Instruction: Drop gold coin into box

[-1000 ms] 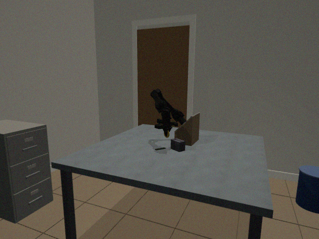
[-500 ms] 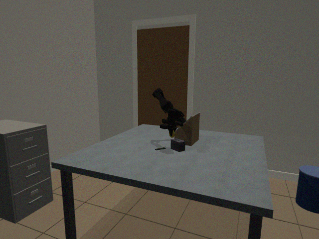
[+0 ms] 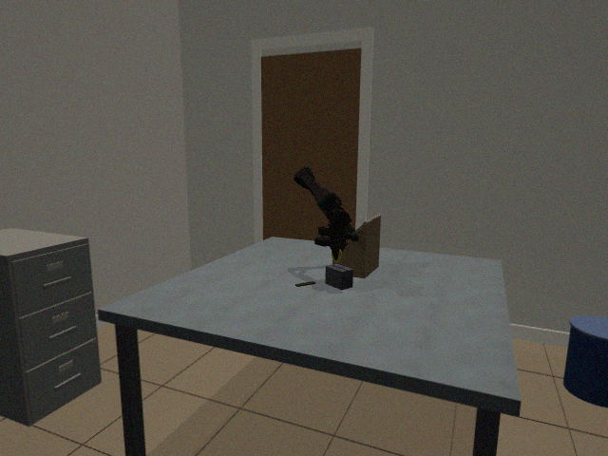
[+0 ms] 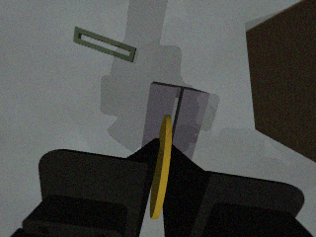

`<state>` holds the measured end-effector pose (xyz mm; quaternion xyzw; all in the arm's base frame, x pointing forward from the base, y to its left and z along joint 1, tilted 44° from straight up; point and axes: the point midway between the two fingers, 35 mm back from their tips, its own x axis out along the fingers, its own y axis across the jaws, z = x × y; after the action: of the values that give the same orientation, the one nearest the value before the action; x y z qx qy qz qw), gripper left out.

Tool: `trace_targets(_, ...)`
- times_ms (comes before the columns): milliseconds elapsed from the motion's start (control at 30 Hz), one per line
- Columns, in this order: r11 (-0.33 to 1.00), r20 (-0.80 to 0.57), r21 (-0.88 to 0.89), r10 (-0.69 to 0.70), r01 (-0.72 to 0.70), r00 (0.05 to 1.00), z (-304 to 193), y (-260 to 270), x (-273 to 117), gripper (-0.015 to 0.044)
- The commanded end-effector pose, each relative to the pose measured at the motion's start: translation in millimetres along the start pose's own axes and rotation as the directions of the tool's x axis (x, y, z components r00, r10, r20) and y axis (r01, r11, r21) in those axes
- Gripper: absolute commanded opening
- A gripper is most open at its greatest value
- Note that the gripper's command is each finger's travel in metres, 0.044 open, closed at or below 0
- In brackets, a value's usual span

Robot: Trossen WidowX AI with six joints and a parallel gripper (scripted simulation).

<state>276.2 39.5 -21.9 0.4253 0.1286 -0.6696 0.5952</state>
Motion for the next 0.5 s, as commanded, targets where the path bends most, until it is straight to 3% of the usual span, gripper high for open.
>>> trace_targets(0, 1.0, 0.006, -0.003, -0.006, 0.006, 1.0, -2.9, -12.0, 2.3, 0.0)
trace_targets(467, 1.0, 0.002, -0.003, 0.0, 0.0, 1.0, -2.4, -6.8, 0.7, 0.0)
